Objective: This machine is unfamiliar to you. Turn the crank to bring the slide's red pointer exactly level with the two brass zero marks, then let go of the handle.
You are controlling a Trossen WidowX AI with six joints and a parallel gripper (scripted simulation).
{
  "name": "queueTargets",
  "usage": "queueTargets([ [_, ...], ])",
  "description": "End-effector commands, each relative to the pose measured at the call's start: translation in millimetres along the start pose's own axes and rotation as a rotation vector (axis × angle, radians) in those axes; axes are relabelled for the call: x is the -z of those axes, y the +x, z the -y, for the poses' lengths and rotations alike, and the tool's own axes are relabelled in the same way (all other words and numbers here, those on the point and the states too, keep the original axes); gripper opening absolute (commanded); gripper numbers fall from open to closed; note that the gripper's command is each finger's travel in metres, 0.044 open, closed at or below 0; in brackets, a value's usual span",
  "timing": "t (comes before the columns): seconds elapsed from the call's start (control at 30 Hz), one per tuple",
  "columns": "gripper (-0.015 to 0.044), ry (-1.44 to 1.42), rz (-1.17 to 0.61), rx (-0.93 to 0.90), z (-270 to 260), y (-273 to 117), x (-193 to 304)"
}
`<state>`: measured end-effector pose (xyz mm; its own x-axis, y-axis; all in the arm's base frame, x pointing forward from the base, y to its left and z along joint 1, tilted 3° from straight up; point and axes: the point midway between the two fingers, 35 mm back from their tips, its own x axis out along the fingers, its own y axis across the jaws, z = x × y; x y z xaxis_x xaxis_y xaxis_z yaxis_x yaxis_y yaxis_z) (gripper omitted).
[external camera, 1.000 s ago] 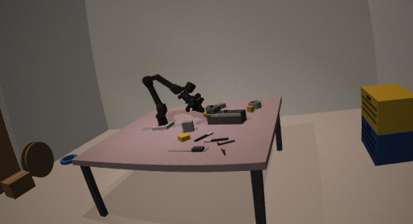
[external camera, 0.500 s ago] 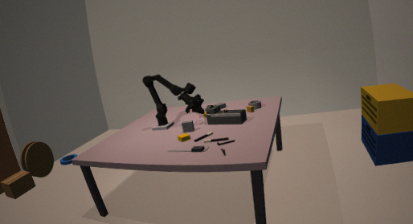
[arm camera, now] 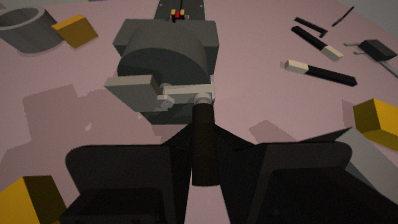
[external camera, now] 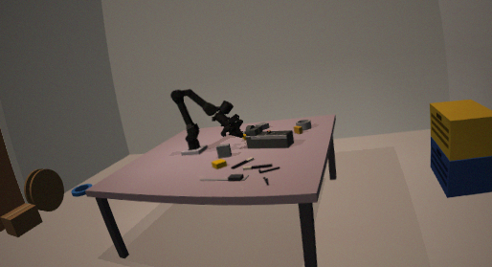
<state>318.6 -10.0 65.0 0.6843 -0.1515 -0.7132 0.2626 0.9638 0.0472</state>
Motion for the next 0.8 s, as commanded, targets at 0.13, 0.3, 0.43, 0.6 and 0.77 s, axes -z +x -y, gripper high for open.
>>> queueTargets([
  [0.13, 0.0000, -0.003, -0.014, 0.007, -0.5, 9.9, 9.8],
  [0.3, 0.0000, -0.003, -0.014, 0.007, -3.1, 13.7, 13.6],
  [0.43, 0.0000, -0.002, -0.014, 0.007, -6.2, 16.6, 16.5],
  [0.6, 0.0000, -0.002, -0.014, 0.006, -10.9, 19.7, 19.6],
  [0.77, 0.0000, -0.002, -0.014, 0.006, -16.3, 22.0, 21.8],
])
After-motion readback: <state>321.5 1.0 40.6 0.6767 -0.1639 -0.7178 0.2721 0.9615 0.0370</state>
